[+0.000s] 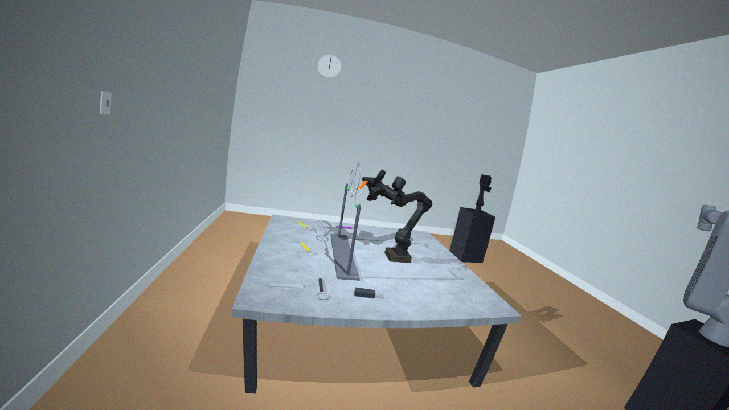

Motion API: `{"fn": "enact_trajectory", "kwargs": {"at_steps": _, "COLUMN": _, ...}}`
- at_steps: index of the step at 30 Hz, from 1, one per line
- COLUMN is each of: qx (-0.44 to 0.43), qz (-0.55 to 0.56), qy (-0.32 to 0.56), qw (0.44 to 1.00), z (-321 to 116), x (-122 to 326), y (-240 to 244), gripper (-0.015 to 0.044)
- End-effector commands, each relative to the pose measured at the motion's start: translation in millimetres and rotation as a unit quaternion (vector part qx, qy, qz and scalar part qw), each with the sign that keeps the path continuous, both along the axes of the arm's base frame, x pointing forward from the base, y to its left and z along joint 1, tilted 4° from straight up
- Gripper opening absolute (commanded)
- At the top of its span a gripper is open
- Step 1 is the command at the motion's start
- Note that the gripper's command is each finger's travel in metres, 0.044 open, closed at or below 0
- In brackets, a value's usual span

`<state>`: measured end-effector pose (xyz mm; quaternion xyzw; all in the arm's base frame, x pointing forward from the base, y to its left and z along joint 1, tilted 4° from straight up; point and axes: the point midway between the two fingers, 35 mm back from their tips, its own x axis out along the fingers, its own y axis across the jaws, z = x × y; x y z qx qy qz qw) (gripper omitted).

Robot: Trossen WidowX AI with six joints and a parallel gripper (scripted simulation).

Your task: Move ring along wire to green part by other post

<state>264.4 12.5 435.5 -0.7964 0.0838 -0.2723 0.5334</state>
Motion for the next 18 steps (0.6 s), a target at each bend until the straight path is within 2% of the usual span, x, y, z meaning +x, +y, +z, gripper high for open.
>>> {"fn": "enact_trajectory", "kwargs": {"at_steps": 1, "qx": 0.036, "qz": 0.001, "qy": -0.001, "qw": 0.999, "z": -13, "x": 0, "y": -5, "gripper": -0.015}}
{"fn": "enact_trajectory", "kwargs": {"at_steps": 18, "qx": 0.223, "qz": 0.011, "qy": -0.007, "qw": 0.975, "z": -70, "x": 3, "y": -11, "gripper": -0.015}}
